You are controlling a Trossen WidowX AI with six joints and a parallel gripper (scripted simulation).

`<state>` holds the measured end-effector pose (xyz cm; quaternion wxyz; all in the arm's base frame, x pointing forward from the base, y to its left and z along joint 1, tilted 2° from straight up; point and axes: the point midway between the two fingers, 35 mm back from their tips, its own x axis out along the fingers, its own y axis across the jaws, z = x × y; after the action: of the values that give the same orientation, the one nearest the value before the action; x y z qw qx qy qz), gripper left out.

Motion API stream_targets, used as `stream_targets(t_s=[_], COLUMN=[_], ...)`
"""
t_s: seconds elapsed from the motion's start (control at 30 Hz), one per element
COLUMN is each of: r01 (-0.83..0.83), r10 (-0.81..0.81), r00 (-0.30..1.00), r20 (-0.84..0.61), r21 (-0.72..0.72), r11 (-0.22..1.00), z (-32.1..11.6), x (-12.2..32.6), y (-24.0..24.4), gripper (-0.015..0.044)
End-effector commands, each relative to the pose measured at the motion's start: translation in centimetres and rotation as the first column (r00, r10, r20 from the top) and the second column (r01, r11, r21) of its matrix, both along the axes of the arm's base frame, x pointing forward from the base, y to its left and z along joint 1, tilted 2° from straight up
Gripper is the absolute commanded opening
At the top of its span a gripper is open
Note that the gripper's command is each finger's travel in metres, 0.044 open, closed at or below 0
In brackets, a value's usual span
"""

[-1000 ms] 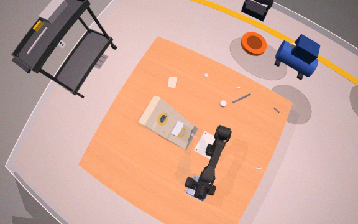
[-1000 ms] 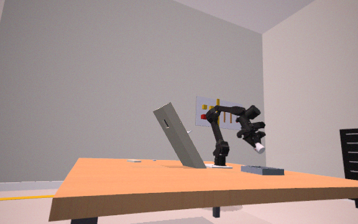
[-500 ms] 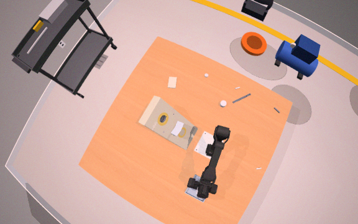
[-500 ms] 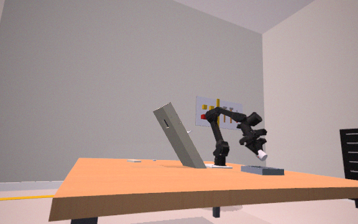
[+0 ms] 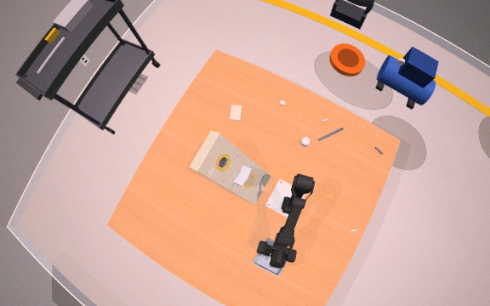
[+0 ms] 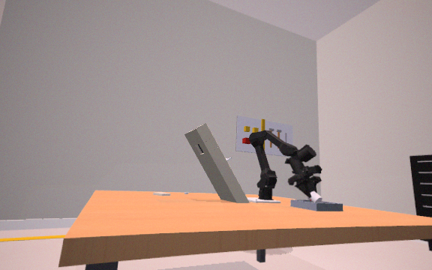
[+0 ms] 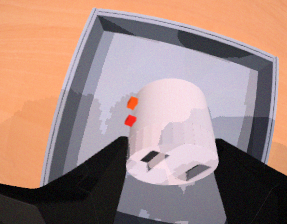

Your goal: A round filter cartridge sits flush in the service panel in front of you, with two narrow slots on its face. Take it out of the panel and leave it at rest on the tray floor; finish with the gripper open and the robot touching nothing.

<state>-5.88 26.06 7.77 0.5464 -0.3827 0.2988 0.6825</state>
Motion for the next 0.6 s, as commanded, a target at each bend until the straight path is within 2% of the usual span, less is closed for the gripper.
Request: stream_targets(t_s=[0.0, 0.43, 0.57], r01=[0.000, 0.000, 0.000], r10=[0.000, 0.000, 0.000], r00=[1.000, 1.000, 1.000], r20=[-0.001, -0.001, -0.001], r21=[0.003, 0.003, 0.003], r11=[1.000, 1.000, 1.000], z=[0.14, 0.14, 0.37], x=[-0.02, -0.02, -0.03], y=[0.08, 0.08, 0.10], gripper=[0.0105, 0.0440, 0.0440])
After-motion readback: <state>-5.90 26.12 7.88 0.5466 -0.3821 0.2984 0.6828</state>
